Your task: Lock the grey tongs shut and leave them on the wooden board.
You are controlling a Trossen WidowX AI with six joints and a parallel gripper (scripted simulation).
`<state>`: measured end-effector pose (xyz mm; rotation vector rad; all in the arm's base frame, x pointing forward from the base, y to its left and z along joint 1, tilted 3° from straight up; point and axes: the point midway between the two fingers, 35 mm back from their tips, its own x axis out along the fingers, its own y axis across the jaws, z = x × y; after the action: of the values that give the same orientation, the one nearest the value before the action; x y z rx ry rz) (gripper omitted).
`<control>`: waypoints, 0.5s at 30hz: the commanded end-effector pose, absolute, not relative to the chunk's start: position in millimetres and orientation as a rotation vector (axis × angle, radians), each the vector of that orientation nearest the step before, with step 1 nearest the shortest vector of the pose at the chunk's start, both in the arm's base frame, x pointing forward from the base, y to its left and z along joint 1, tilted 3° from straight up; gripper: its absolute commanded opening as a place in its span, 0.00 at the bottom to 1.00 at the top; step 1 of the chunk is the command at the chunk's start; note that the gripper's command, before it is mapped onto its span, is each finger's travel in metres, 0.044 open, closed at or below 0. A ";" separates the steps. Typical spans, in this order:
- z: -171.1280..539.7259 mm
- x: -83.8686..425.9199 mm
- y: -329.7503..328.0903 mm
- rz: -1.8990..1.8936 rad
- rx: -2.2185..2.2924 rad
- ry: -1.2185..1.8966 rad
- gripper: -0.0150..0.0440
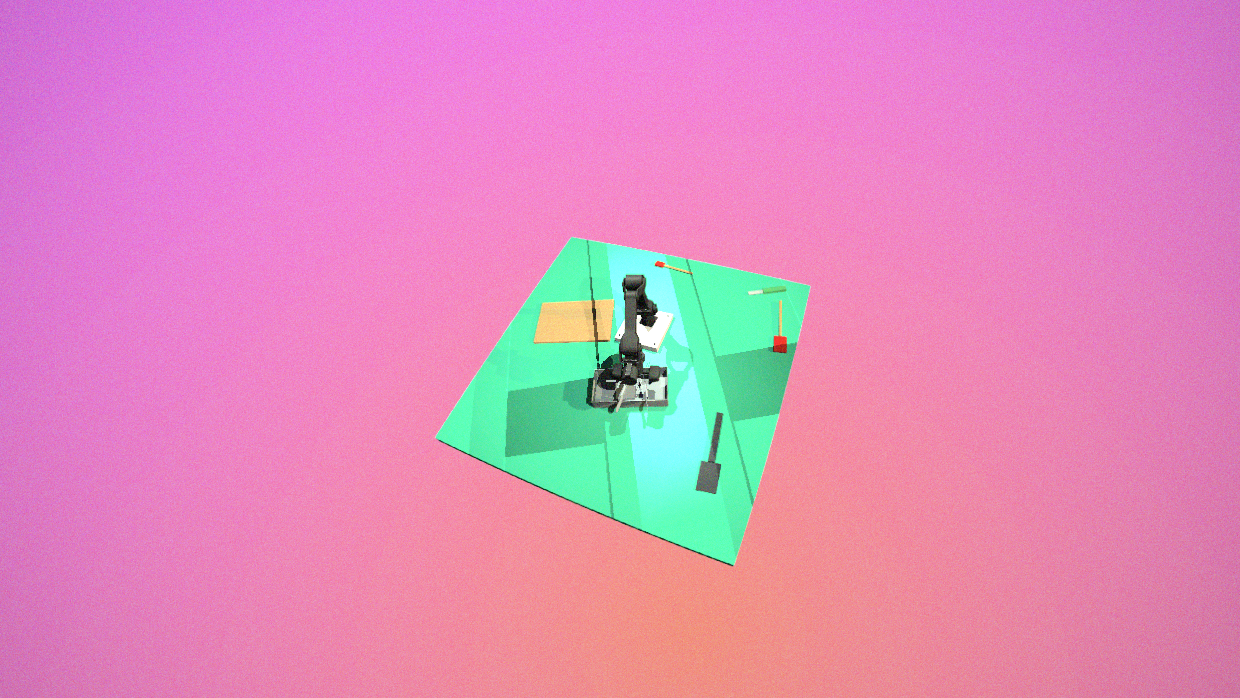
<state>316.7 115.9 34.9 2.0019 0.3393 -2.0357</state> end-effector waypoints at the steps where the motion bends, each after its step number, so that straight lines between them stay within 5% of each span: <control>1: 29.4 316.5 114.8 -2.028 2.003 0.339 1.00; 15: 30.3 315.9 115.4 -2.037 2.001 0.339 0.76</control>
<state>316.1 114.7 29.9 2.0002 0.3339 -2.0347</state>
